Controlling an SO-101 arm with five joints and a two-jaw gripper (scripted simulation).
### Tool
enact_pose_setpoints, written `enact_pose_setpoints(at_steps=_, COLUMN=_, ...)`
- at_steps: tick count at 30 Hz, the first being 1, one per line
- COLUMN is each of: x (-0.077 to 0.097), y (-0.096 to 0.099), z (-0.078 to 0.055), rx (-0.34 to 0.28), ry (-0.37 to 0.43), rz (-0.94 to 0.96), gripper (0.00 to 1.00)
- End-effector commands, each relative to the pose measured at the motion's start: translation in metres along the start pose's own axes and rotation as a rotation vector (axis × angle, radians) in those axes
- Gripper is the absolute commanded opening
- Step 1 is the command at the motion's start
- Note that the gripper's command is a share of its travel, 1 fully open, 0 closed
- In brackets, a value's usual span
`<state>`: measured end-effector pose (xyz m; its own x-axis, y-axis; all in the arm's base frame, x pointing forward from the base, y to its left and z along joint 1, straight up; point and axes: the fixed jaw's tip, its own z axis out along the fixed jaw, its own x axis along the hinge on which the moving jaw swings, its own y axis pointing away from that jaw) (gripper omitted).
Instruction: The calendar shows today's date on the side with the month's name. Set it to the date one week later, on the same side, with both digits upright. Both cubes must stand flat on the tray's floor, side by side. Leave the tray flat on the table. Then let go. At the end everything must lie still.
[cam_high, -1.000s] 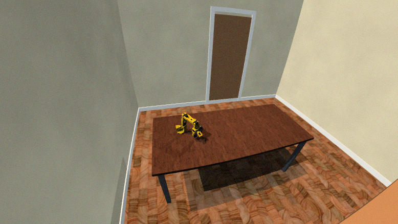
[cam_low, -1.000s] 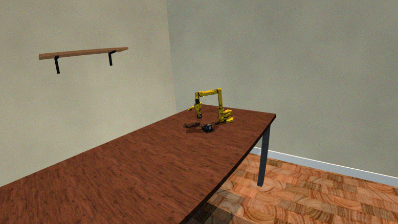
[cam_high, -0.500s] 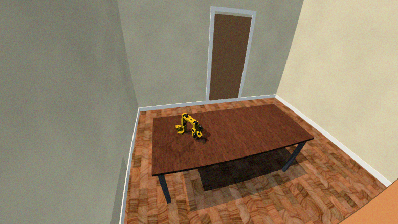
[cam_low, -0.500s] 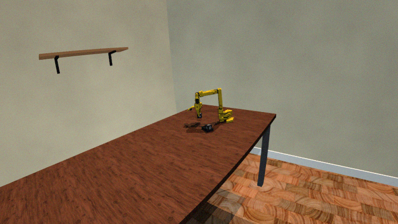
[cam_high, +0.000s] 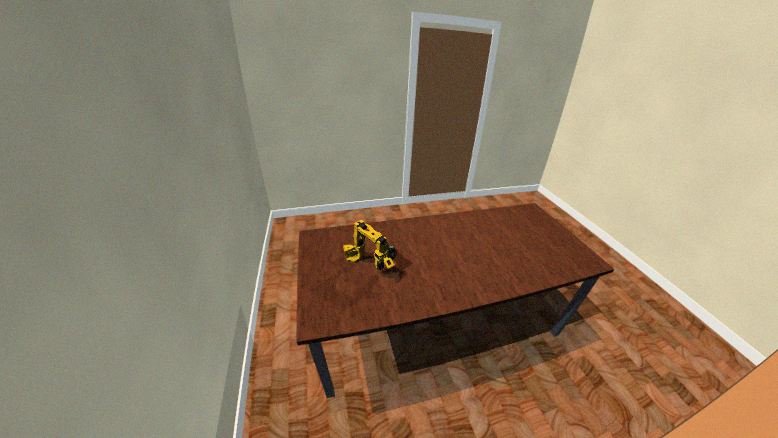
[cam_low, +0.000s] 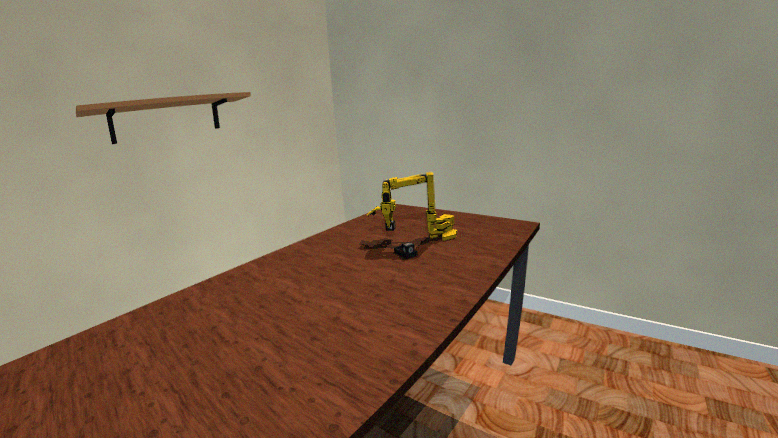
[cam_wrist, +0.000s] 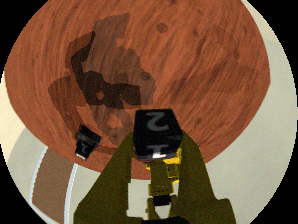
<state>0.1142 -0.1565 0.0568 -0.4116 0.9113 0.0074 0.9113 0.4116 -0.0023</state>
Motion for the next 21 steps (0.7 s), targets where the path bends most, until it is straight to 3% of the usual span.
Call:
enact_pose_setpoints(at_steps=1, x=-0.0057, y=-0.0013, z=-0.0082, rx=-0.011, ry=-0.06, rz=0.021, gripper=0.0)
enact_pose_setpoints(at_steps=21, x=-0.0059, y=-0.0012, z=-0.003, rx=-0.011, ry=-0.06, rz=0.021, gripper=0.0)
